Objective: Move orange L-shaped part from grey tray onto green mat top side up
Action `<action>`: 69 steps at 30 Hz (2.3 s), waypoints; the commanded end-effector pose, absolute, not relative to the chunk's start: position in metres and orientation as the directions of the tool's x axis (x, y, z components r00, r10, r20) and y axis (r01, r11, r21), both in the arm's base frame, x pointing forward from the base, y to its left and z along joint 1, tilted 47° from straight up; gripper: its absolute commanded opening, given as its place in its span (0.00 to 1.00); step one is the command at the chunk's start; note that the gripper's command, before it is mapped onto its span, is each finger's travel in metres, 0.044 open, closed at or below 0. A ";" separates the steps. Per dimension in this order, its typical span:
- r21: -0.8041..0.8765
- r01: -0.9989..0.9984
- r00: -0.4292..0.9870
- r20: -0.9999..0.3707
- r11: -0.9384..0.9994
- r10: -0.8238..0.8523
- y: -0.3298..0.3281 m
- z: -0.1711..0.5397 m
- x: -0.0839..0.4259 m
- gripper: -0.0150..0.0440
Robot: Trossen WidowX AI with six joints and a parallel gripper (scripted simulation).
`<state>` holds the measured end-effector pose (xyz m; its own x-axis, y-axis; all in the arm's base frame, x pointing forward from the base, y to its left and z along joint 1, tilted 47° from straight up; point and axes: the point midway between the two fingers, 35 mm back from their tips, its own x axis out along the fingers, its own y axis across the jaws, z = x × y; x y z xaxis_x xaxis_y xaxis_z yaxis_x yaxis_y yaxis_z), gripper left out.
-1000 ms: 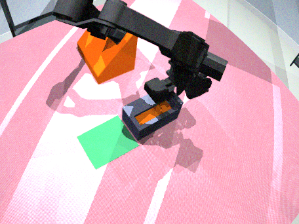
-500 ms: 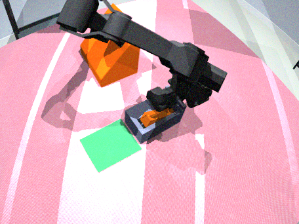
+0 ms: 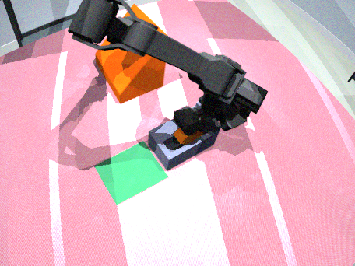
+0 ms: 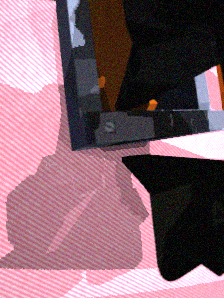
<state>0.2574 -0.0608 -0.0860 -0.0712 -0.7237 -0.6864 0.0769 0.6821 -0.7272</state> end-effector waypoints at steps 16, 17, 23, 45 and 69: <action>-0.727 0.076 -0.072 -0.686 0.682 -0.724 -0.059 -0.086 0.257 0.56; -0.728 0.075 -0.073 -0.686 0.682 -0.724 -0.057 -0.086 0.257 0.56; -0.730 0.072 -0.079 -0.683 0.679 -0.726 -0.045 -0.085 0.257 0.56; -0.726 0.068 -0.065 -0.688 0.685 -0.723 0.016 -0.015 0.266 0.56; -0.700 0.320 -0.067 -0.688 0.638 -0.722 0.008 -0.005 0.268 0.73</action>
<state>0.2672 0.0150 -0.0126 -0.0644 -0.7202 -0.6908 0.1605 0.6757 -0.7195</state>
